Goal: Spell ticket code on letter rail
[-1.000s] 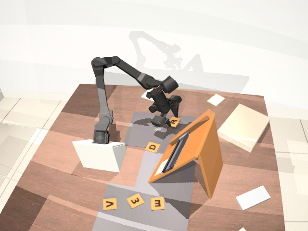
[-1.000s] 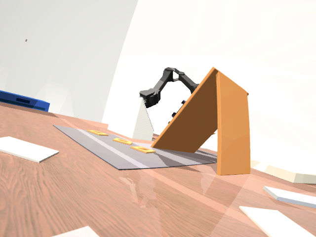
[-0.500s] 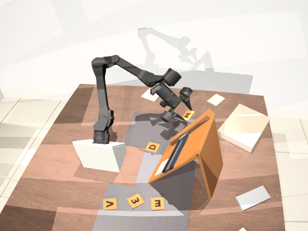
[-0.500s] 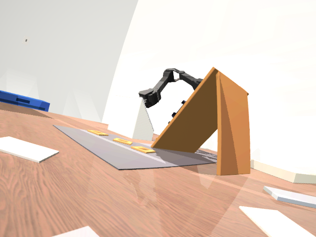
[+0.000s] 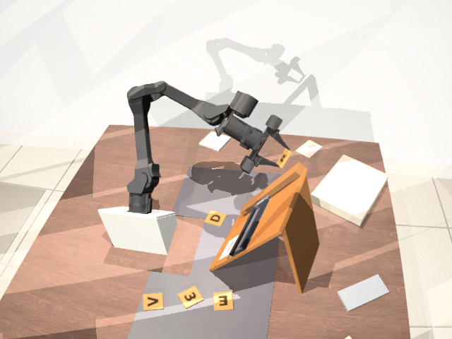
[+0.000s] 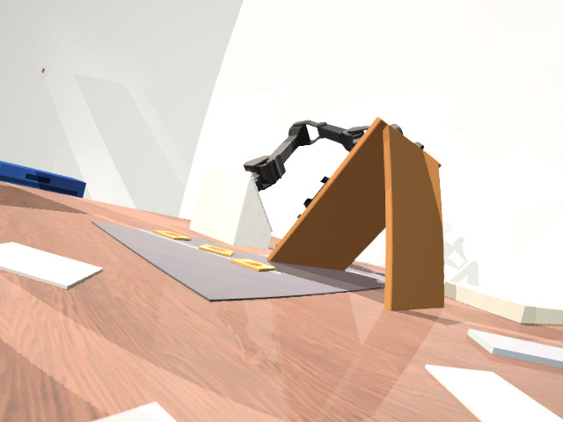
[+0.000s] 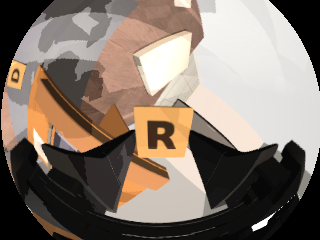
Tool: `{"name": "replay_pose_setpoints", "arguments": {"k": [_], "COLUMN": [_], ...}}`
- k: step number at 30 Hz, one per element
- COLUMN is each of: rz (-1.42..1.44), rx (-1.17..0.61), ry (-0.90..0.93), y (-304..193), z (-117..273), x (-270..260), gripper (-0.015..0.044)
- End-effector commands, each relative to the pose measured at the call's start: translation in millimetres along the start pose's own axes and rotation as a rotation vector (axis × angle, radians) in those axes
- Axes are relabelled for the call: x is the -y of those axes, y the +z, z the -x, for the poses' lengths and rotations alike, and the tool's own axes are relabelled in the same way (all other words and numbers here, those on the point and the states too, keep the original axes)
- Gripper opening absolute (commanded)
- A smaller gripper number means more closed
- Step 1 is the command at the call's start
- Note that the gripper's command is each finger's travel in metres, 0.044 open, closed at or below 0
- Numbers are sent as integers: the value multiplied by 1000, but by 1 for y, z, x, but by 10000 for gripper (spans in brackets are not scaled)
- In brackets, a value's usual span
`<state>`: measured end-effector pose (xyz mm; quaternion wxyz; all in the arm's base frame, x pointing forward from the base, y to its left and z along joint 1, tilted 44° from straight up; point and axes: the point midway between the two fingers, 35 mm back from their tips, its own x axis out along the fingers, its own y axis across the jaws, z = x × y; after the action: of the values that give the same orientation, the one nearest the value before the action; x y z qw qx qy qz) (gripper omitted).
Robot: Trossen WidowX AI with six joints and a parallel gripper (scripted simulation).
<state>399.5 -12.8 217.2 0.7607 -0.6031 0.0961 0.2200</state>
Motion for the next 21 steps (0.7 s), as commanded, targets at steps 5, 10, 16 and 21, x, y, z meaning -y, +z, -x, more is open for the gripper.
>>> {"name": "replay_pose_setpoints", "arguments": {"k": [5,10,16,21], "rz": [-98,-116,-143,-188], "rx": [-114,-175,-261,-330], "ry": [-97,-115,-113,-98], "y": [-42,-66,-97,-125], "z": [13,23,29,35], "x": [24,25,16,3], "gripper": [0,0,0,0]}}
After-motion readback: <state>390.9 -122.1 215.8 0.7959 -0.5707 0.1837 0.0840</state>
